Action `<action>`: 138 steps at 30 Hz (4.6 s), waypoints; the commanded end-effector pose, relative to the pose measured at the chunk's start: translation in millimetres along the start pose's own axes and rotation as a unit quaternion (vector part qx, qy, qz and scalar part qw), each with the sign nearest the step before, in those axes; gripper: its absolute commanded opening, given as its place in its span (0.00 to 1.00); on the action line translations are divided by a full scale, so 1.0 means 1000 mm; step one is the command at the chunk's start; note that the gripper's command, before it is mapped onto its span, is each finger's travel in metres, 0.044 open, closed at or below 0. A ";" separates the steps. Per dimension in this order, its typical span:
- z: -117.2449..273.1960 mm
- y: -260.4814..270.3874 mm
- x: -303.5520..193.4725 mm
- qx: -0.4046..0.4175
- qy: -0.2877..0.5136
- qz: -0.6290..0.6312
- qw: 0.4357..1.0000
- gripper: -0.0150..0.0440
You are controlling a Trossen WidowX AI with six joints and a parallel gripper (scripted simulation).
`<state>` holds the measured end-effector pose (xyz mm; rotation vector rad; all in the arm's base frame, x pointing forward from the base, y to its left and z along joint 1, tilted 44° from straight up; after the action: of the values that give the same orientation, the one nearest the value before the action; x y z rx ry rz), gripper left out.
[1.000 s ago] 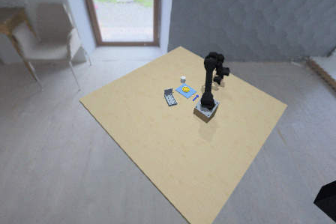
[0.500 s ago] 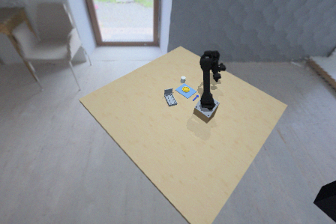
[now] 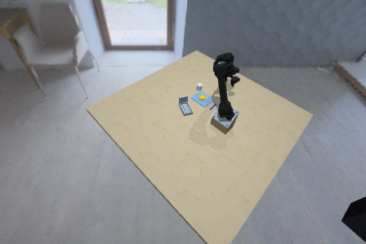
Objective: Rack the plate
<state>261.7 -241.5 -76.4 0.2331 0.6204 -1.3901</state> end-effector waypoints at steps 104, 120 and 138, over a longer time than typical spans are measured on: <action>-0.074 0.089 -0.188 0.130 -0.016 0.795 0.592 0.93; -0.081 0.089 -0.189 0.131 -0.016 0.795 0.592 0.88; -0.039 0.091 -0.178 0.128 -0.020 0.794 0.593 0.38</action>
<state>320.2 -40.4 -47.1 0.7662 -0.0005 0.3189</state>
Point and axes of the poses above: the point midway between the two fingers, 35 mm back from their tips, its own z axis back along the fingers, its own y axis across the jaws, x = y × z, the point moved 10 cm from there along z, back along the fingers, and after that the axes turned 11 degrees about z, right-handed, at the moved point
